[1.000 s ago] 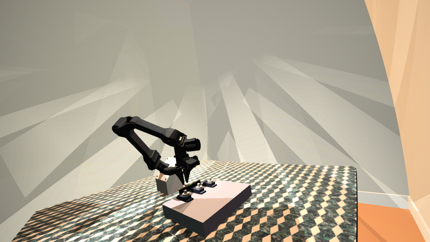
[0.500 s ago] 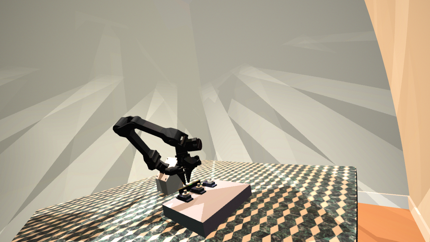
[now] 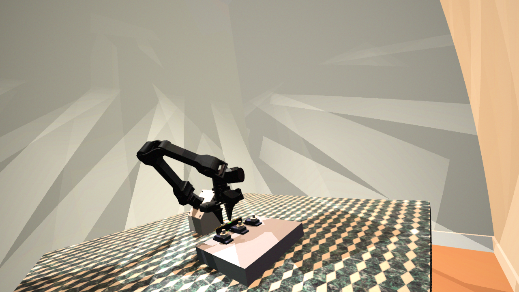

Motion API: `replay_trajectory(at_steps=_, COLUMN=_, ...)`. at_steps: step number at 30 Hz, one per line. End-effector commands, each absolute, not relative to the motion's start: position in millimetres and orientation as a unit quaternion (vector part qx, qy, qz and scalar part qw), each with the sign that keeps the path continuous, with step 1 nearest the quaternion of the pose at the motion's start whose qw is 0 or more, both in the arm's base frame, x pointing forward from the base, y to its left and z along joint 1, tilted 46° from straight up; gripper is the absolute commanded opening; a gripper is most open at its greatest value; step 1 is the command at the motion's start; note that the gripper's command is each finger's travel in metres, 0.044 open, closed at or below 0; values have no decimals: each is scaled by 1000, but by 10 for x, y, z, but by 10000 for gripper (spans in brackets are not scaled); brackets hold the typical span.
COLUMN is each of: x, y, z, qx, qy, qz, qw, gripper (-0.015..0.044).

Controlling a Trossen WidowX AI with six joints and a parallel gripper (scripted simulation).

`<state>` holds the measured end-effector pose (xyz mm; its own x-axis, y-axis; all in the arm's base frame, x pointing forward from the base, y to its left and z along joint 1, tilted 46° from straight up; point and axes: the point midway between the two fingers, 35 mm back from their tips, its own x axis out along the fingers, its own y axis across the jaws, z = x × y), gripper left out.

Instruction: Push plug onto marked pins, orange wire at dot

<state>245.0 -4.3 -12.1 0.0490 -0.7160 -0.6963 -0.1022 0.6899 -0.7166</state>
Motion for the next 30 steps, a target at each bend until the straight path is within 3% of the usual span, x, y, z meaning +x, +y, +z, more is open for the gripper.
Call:
replay_trajectory(at_steps=1, x=2453, y=-3, z=-75, qx=-316, qy=648, qz=-235, qw=651, gripper=263)
replay_trajectory(at_steps=8, x=2421, y=377, z=292, qx=-316, qy=649, qz=-235, qw=651, gripper=440)
replay_trajectory(at_steps=30, x=2421, y=377, z=292, qx=-316, qy=649, qz=-235, qw=651, gripper=440)
